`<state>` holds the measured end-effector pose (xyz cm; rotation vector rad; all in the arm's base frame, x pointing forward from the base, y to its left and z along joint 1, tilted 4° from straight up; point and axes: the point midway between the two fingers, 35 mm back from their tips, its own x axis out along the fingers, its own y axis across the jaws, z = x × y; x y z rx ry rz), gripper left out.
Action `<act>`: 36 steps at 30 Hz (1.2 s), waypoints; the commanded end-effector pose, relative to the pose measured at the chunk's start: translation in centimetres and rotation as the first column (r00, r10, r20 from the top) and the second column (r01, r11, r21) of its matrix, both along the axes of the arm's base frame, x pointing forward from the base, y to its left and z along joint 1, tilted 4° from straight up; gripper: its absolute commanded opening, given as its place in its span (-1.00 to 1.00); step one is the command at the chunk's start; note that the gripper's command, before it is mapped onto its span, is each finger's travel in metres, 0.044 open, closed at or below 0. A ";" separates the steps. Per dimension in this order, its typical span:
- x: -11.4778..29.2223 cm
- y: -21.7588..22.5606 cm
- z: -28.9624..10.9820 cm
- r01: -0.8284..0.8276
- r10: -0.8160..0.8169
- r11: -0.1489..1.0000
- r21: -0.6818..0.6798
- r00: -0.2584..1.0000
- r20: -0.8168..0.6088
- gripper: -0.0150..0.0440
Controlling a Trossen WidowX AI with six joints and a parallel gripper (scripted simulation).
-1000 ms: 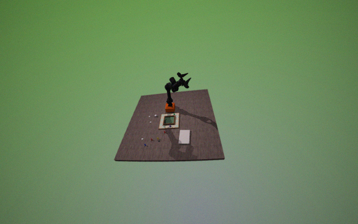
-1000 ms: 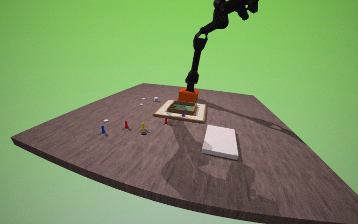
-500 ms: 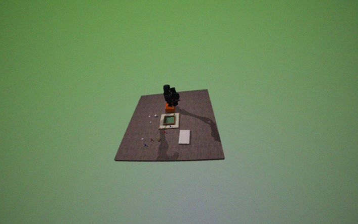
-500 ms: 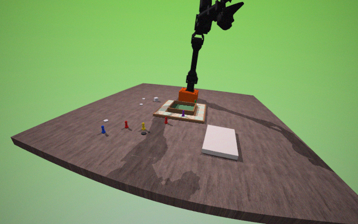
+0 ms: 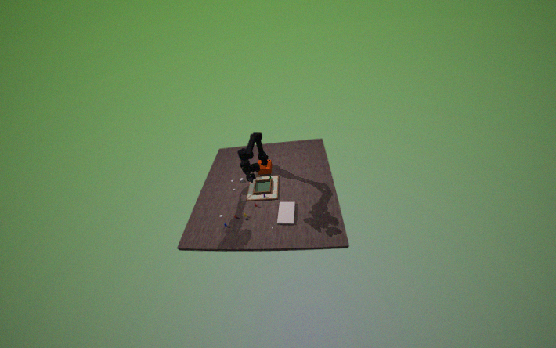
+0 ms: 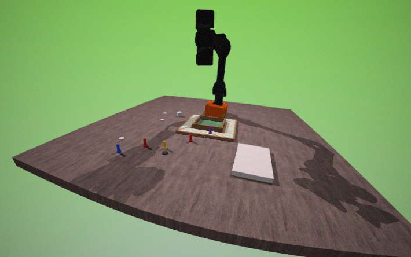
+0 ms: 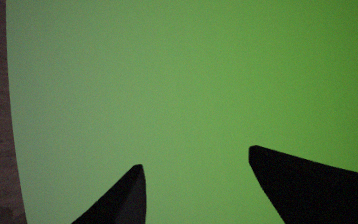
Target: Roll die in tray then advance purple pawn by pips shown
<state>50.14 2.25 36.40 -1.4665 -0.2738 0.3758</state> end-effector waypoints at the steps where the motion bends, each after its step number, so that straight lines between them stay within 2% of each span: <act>1: -0.1 -4.5 -4.4 0.123 -0.121 0.992 -0.001 0.981 -0.149 0.44; 9: -3.7 -14.2 -14.1 0.370 -0.359 0.926 -0.069 0.812 -0.461 0.44; 15: -9.5 -20.0 -21.0 0.507 -0.467 0.848 -0.153 0.580 -0.667 0.44; 20: -15.9 -23.3 -25.9 0.577 -0.491 0.783 -0.230 0.348 -0.799 0.44; 25: -23.6 -25.0 -29.9 0.612 -0.451 0.731 -0.303 0.100 -0.887 0.44; 31: -32.3 -24.5 -33.0 0.619 -0.320 0.703 -0.352 -0.166 -0.933 0.44; 36: -33.1 -24.3 -33.2 0.618 -0.301 0.702 -0.354 -0.193 -0.934 0.44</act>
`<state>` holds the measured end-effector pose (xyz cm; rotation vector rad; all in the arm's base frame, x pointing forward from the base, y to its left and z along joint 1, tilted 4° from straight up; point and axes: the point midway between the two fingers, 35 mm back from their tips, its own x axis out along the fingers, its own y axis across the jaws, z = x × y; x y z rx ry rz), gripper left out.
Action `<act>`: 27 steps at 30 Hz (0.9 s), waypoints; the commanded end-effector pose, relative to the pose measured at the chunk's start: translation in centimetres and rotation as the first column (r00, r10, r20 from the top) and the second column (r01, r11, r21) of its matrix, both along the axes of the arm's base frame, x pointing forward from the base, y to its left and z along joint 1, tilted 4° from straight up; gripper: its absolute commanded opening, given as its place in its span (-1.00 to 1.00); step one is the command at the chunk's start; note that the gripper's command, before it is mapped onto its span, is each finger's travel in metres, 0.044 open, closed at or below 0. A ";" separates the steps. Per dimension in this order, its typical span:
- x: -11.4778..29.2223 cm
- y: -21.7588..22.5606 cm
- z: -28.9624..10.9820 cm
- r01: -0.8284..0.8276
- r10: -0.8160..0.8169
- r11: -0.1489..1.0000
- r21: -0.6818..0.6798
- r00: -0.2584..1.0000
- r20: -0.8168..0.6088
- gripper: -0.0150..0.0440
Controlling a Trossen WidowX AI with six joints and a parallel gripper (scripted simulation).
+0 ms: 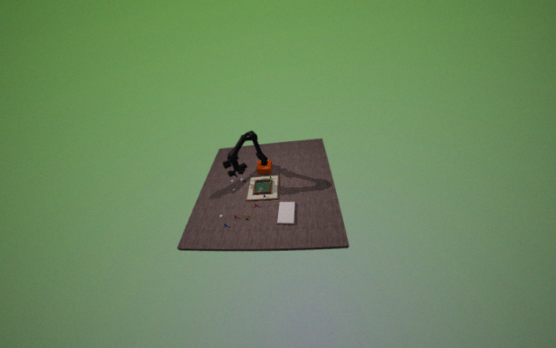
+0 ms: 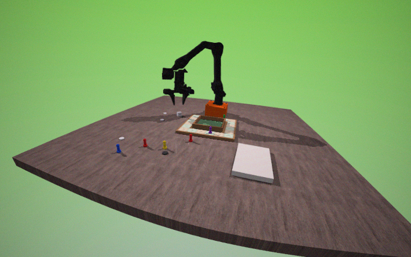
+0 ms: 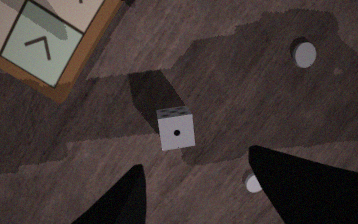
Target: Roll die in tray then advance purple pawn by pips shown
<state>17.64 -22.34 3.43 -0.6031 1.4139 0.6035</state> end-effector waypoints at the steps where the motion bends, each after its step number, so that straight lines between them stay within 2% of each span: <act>1: -0.6 0.3 -0.2 -0.001 0.002 1.000 0.016 1.000 -0.023 0.44; 11: -0.4 0.4 -3.3 -0.002 0.002 1.000 0.016 1.000 -0.023 0.44; 27: -0.2 0.4 -5.4 -0.002 0.002 1.000 0.017 1.000 -0.023 0.44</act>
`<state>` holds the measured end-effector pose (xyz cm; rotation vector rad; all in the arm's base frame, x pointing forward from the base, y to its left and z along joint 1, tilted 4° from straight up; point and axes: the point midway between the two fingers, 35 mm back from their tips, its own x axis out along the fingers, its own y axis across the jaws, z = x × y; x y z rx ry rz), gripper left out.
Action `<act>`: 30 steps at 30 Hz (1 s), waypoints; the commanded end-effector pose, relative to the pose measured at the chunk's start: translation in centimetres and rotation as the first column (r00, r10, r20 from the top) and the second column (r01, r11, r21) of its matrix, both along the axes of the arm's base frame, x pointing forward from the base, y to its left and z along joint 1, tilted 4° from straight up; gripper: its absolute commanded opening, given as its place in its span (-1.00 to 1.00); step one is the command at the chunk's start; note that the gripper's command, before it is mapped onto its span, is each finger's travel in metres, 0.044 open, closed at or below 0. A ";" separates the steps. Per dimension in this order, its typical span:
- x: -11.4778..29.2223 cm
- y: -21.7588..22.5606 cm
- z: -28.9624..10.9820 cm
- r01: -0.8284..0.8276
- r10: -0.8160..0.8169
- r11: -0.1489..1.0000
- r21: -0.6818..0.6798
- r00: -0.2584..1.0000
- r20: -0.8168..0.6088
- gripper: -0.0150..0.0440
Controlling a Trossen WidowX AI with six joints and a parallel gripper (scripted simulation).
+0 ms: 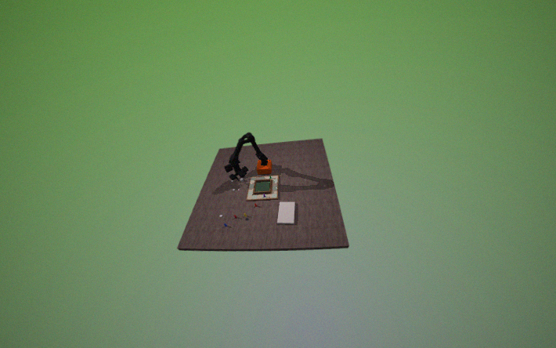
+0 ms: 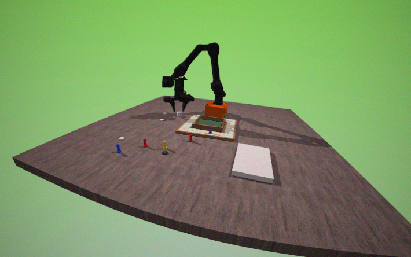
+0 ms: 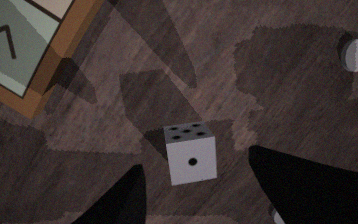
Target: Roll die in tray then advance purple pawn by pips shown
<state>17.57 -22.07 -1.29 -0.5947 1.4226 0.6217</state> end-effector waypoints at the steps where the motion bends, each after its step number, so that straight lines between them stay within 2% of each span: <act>1: -0.1 0.2 -0.8 0.004 -0.004 1.000 0.005 1.000 -0.008 0.44; 9: -0.1 0.2 -1.9 0.004 -0.004 1.000 0.005 1.000 -0.008 0.44; 15: -0.1 0.2 -1.9 0.004 -0.004 1.000 0.005 1.000 -0.008 -0.09; 22: -0.1 0.2 -1.9 0.004 -0.004 1.000 0.005 1.000 -0.008 -0.25; 25: 0.0 0.2 -1.4 0.004 -0.004 1.000 0.005 1.000 -0.008 -0.49; 30: 0.4 -0.3 1.9 0.004 -0.004 1.000 0.004 1.000 -0.007 -0.49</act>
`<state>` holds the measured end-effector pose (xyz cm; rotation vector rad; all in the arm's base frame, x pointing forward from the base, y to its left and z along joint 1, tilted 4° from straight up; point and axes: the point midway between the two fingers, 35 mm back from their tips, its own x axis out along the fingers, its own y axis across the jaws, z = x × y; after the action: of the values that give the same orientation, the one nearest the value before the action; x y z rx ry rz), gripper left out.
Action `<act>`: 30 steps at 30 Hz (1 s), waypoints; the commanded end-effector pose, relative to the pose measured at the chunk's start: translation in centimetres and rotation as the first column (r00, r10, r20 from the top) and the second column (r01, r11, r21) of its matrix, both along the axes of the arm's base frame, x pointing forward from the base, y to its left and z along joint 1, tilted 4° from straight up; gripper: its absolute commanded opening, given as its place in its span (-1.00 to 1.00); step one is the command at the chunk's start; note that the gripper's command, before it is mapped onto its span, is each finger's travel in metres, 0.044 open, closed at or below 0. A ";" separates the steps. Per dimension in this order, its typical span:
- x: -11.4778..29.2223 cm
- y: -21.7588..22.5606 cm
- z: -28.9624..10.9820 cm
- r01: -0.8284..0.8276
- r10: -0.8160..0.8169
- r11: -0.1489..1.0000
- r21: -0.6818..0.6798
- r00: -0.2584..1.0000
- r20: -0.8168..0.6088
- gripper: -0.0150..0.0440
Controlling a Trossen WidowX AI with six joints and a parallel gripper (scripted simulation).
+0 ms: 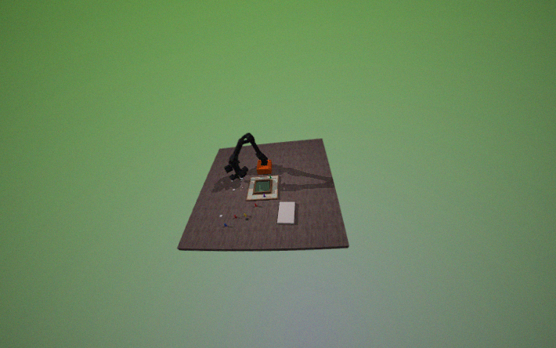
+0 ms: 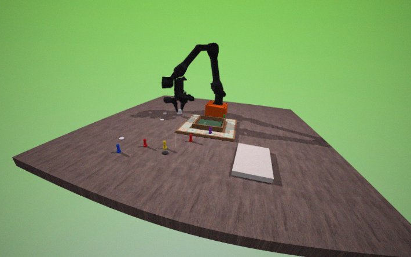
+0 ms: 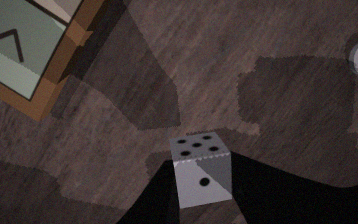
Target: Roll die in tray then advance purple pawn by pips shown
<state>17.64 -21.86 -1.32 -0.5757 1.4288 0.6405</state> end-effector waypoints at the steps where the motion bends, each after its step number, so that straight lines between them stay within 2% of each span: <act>1: 0.4 -0.5 2.7 0.004 -0.004 1.000 -0.015 1.000 0.008 -0.49; 13: 0.3 0.0 10.3 0.005 -0.005 1.000 -0.015 1.000 0.008 -0.49; 17: 0.5 0.3 10.5 0.013 -0.013 1.000 -0.015 1.000 0.007 -0.49; 30: 4.6 4.9 9.9 0.182 -0.182 0.983 -0.009 0.983 0.001 -0.49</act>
<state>21.60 -18.02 8.77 -0.4752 1.4570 0.5163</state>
